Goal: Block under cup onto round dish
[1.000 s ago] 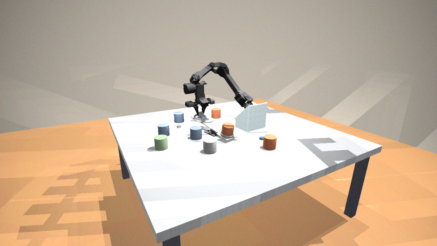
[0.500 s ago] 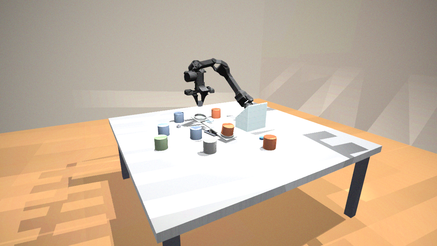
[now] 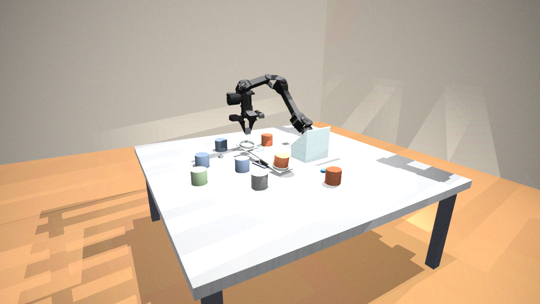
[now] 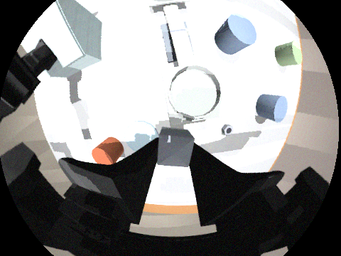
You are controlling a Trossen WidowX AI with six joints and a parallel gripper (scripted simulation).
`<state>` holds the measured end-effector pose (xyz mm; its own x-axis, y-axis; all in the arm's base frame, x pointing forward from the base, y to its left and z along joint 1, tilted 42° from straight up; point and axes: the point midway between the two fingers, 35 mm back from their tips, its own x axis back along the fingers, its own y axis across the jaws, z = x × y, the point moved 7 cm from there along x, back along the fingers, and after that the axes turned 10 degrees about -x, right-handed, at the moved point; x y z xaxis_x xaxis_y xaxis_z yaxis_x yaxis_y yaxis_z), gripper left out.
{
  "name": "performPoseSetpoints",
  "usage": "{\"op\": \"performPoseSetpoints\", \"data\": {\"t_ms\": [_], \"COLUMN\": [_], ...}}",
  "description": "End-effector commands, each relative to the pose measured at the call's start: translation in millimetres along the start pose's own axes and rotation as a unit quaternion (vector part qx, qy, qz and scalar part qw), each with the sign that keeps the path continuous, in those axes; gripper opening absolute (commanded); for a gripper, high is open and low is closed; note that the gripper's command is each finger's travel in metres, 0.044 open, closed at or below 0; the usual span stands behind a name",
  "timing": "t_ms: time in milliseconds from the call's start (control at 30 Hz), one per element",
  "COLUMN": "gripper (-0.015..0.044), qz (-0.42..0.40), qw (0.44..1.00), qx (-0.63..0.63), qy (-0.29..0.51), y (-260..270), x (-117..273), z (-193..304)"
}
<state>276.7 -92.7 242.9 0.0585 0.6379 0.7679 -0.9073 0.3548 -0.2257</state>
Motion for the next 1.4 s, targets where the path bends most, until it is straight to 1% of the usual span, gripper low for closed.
{"op": "performPoseSetpoints", "data": {"t_ms": [0,367,567,800,1033,1367], "gripper": [0.0,0.0,0.0,0.0,0.0,0.0], "qz": [0.002,0.01,0.01,0.01,0.01,0.01], "qw": [1.0,1.0,1.0,1.0,1.0,1.0], "qx": [0.003,0.005,0.005,0.006,0.006,0.006], "qy": [-0.003,0.018,0.018,0.02,0.02,0.02], "y": [15,64,64,64,64,64], "x": [-15,-53,-62,-94,-98,-113], "z": [26,82,83,85,85,85]}}
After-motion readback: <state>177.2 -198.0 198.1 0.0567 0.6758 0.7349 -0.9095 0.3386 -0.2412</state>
